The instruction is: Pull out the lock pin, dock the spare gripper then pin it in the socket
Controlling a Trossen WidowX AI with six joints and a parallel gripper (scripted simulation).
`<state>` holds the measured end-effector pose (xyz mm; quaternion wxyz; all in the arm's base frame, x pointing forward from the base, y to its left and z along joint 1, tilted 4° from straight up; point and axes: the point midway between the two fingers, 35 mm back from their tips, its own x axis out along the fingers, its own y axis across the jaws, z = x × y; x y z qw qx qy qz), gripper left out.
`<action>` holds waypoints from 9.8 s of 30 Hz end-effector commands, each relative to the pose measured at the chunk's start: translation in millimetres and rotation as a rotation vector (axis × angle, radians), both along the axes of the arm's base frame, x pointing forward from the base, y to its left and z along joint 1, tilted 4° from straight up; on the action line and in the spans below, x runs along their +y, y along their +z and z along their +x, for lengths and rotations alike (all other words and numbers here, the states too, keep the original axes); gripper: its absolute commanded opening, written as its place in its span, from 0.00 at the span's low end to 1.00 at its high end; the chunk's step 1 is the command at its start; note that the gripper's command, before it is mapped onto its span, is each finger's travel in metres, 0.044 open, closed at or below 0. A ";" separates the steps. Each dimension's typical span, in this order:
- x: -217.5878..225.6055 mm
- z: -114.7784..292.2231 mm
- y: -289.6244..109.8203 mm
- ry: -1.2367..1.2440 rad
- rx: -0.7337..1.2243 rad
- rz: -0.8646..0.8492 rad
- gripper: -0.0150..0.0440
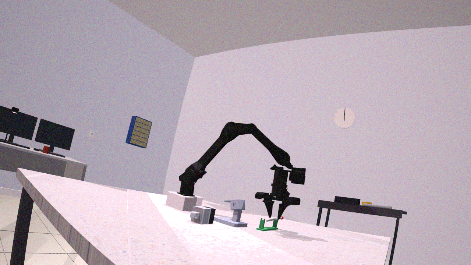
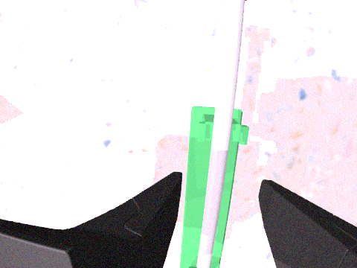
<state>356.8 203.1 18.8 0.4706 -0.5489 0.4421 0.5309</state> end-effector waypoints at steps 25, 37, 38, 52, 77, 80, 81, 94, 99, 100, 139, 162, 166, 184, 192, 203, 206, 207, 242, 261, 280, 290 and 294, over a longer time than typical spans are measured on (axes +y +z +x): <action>-3.7 -0.1 -27.2 0.005 0.001 -0.008 0.25; -3.0 -0.9 -20.8 0.002 0.003 -0.006 0.25; -2.7 -1.1 -18.8 0.001 0.003 -0.005 0.25; -4.8 -8.6 1.3 0.003 0.032 -0.019 0.25; -46.1 5.3 9.1 0.006 0.038 -0.027 0.25; -55.2 8.0 11.8 0.006 0.038 -0.028 0.25; -57.7 8.7 12.5 0.006 0.038 -0.028 0.25; -60.7 9.8 0.6 0.008 0.041 -0.026 0.25; -61.1 10.3 -6.7 0.008 0.039 -0.024 0.25; -61.2 10.5 -8.2 0.008 0.039 -0.024 0.25; -61.4 11.3 -20.9 0.003 0.034 -0.021 0.74; -61.9 1.2 21.4 0.009 0.067 -0.034 1.00; -62.0 -0.5 28.5 0.010 0.073 -0.037 1.00; -62.3 -7.3 60.6 0.016 0.100 -0.047 1.00; -62.7 -8.8 64.9 0.019 0.108 -0.051 1.00; -59.2 -12.2 122.1 0.019 0.108 -0.051 1.00; -59.2 -12.4 123.1 0.019 0.108 -0.051 1.00; -61.8 -10.9 115.9 0.026 0.101 -0.055 1.00; -296.8 -88.8 86.0 0.116 -0.189 -0.855 1.00; -303.5 -86.1 26.3 0.116 -0.189 -0.855 1.00; -306.5 -84.2 -4.8 0.116 -0.188 -0.856 1.00; -308.2 -85.3 -20.6 0.116 -0.188 -0.856 1.00; -308.4 -85.6 -22.8 0.116 -0.188 -0.856 1.00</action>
